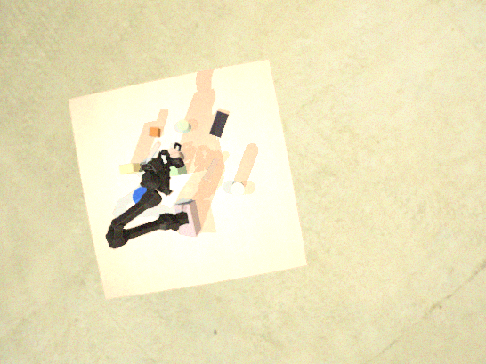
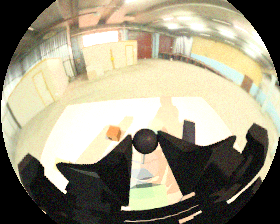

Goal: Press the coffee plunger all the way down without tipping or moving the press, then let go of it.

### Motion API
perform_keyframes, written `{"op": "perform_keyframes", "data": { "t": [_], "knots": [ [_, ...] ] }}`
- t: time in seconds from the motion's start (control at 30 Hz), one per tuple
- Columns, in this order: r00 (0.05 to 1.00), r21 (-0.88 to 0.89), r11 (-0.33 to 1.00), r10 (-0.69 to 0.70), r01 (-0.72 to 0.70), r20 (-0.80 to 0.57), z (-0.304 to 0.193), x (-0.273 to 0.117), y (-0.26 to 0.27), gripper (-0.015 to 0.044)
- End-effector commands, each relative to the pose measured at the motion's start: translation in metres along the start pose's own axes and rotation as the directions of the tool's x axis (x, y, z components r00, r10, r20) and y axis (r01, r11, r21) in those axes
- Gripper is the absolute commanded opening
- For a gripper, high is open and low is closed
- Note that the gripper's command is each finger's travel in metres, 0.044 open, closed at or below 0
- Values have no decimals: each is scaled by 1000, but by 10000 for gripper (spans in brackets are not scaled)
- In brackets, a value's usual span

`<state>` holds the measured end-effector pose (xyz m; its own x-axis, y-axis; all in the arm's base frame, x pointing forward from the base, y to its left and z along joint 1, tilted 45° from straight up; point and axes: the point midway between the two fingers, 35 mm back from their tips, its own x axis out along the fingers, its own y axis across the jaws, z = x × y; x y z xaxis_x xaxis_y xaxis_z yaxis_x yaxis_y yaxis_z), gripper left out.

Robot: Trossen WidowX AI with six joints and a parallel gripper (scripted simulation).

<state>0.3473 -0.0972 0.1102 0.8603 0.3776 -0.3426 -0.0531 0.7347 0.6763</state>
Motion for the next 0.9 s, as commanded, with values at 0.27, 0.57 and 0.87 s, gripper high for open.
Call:
{"op": "perform_keyframes", "data": {
  "t": [0.27, 0.57, 0.87],
  "knots": [
    [999, 36, 999, 2, 0, -51, -37, 18, -2, 130],
    [999, 37, 999, 3, -1, -49, -49, 26, -2, 130],
    [999, 38, 999, 5, -3, -46, -61, 35, -1, 130]
  ]
}}
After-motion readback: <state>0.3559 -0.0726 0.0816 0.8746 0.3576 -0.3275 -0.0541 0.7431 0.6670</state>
